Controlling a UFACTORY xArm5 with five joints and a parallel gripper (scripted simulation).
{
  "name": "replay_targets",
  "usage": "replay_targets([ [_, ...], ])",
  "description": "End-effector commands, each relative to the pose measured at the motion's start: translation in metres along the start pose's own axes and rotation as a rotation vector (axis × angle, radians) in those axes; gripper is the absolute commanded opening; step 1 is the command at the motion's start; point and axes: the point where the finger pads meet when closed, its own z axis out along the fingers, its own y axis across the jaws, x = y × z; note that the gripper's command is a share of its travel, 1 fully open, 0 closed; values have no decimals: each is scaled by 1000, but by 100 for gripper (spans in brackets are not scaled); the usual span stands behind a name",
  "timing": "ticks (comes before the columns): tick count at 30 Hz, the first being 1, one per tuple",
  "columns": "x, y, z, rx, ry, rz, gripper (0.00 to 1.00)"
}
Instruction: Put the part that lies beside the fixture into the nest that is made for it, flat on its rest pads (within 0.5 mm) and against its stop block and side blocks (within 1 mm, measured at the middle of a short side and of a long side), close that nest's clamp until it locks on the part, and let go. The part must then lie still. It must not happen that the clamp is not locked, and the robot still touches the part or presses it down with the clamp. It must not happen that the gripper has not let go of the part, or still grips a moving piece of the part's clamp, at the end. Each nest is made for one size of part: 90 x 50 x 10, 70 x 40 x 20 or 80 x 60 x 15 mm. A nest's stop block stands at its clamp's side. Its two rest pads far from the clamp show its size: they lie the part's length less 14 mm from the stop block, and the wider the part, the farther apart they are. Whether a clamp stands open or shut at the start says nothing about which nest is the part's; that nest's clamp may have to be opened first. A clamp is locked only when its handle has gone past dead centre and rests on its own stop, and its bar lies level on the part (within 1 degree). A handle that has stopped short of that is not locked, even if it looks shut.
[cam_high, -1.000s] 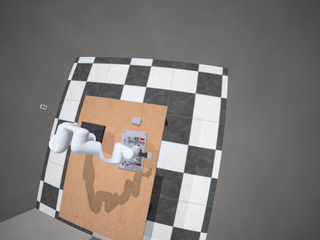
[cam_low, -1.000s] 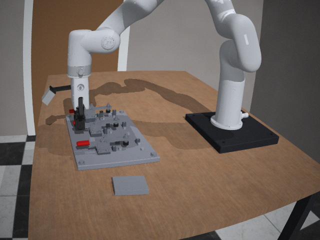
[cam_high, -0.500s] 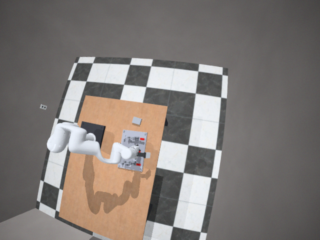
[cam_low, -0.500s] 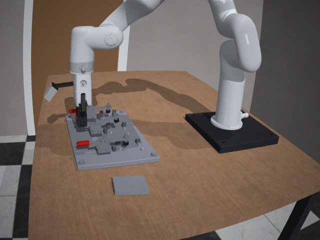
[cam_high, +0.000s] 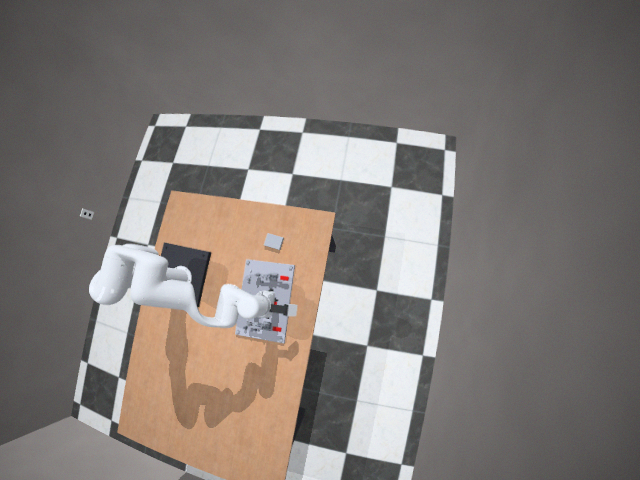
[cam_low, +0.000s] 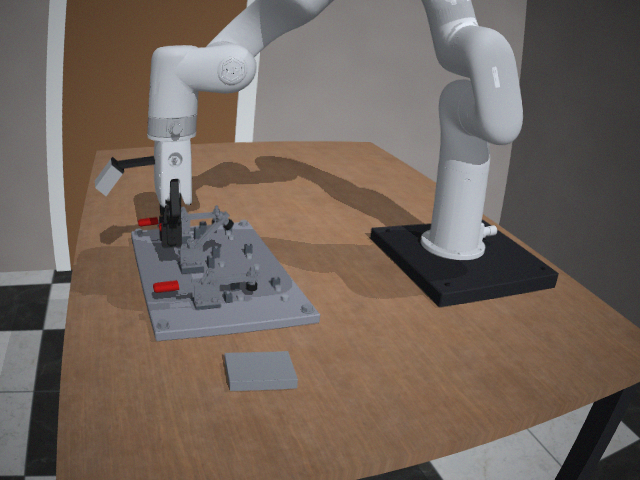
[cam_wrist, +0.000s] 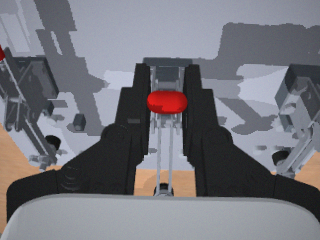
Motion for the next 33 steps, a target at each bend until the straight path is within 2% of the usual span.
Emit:
replay_targets([
  [1, -3, 0, -3, 0, 2, 0, 0],
  [33, -23, 0, -6, 0, 2, 0, 0],
])
